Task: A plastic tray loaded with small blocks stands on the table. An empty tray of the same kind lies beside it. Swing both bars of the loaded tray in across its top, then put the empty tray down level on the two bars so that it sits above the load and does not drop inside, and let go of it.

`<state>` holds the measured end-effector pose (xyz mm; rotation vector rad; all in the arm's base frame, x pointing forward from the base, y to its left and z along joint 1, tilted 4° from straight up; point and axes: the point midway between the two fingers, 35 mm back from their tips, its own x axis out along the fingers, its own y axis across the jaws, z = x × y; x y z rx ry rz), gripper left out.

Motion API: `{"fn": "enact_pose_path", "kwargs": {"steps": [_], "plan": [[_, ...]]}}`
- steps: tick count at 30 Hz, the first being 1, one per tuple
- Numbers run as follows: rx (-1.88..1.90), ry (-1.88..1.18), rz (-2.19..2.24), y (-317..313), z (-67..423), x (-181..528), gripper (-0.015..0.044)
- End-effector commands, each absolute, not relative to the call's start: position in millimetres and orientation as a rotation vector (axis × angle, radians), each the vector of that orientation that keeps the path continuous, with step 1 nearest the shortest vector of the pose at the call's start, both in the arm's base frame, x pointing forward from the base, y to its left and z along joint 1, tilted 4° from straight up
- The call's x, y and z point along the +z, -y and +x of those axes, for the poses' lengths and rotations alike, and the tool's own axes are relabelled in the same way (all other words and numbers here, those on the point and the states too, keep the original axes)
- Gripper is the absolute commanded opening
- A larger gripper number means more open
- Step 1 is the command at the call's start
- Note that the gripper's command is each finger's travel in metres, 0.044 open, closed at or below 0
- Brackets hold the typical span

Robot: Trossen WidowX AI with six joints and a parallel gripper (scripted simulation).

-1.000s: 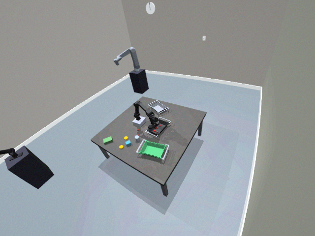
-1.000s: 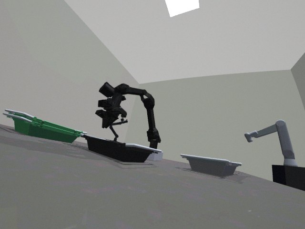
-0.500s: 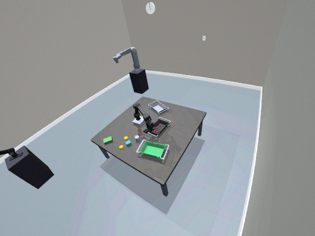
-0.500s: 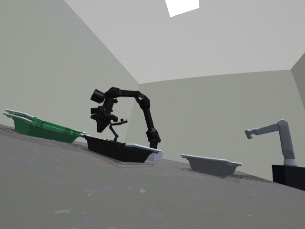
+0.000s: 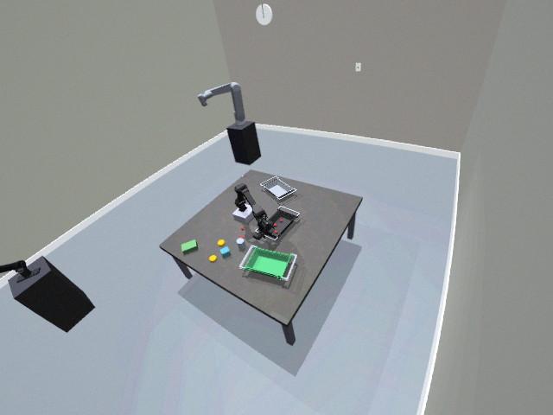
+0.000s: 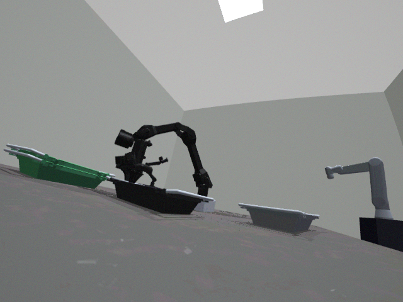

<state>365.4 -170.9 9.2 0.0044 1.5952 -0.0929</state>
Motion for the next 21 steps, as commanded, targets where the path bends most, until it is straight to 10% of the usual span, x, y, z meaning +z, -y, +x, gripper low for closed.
{"fn": "enact_pose_path", "kwargs": {"steps": [1, 21], "plan": [[-0.096, -1.594, -0.003, 171, 365, 7, 0.0085], [-0.093, -1.594, 0.0, 118, 369, 35, 0.0085]]}}
